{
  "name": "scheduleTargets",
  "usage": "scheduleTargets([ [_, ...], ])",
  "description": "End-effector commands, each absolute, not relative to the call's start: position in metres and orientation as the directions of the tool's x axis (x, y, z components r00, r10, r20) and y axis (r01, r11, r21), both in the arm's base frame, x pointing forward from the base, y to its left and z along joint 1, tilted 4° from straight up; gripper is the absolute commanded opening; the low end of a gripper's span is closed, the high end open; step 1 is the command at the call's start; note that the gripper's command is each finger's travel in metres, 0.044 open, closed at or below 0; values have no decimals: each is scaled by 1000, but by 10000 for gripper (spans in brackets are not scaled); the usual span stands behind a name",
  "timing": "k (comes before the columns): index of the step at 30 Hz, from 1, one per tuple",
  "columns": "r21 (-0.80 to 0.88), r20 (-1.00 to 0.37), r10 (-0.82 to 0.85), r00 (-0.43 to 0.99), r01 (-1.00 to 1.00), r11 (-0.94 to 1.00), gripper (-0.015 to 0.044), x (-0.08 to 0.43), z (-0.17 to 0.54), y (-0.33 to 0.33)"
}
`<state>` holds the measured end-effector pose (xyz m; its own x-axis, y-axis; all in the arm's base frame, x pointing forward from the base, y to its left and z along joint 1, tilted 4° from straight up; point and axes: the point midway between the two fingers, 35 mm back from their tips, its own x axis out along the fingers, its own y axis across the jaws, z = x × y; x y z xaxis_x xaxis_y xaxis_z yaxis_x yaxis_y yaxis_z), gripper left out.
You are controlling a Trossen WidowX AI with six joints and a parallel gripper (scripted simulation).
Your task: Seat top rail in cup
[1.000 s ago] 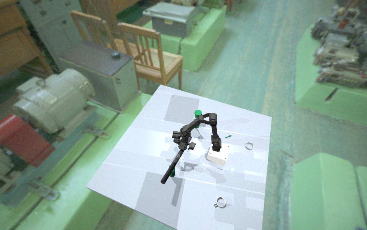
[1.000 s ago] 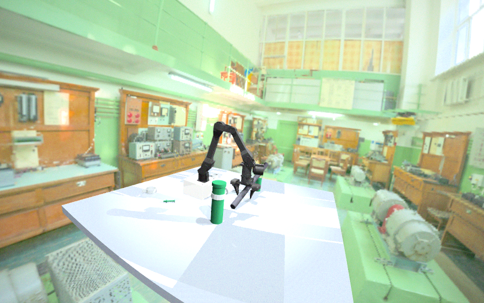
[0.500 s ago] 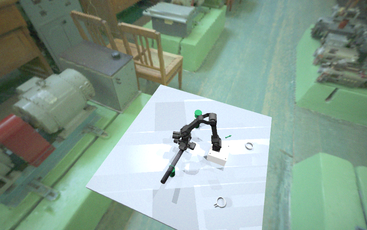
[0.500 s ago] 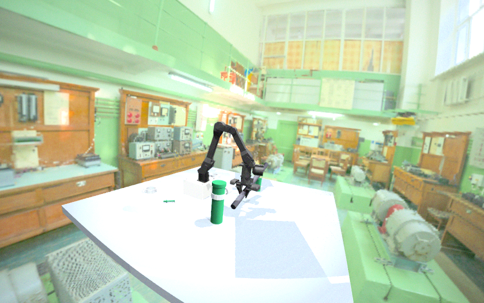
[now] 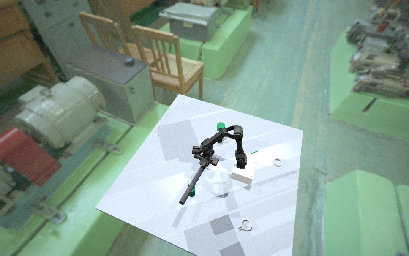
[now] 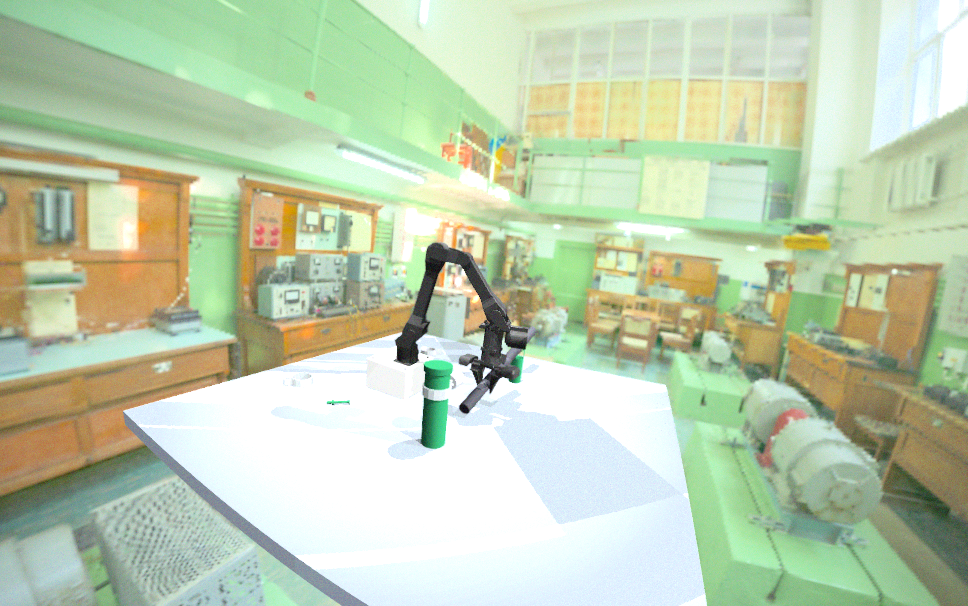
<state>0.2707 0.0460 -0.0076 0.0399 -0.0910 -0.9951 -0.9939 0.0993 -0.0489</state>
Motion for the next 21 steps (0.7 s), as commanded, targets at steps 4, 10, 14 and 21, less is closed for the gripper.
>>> scheduleTargets([
  [4,-63,-974,-222,39,-993,103,0,271,29,33],
  [10,-67,-940,-340,29,-993,101,0,265,63,20],
  [14,-68,-935,-354,28,-993,101,0,264,67,19],
  [21,-61,-943,-332,25,-993,100,0,264,62,22],
])
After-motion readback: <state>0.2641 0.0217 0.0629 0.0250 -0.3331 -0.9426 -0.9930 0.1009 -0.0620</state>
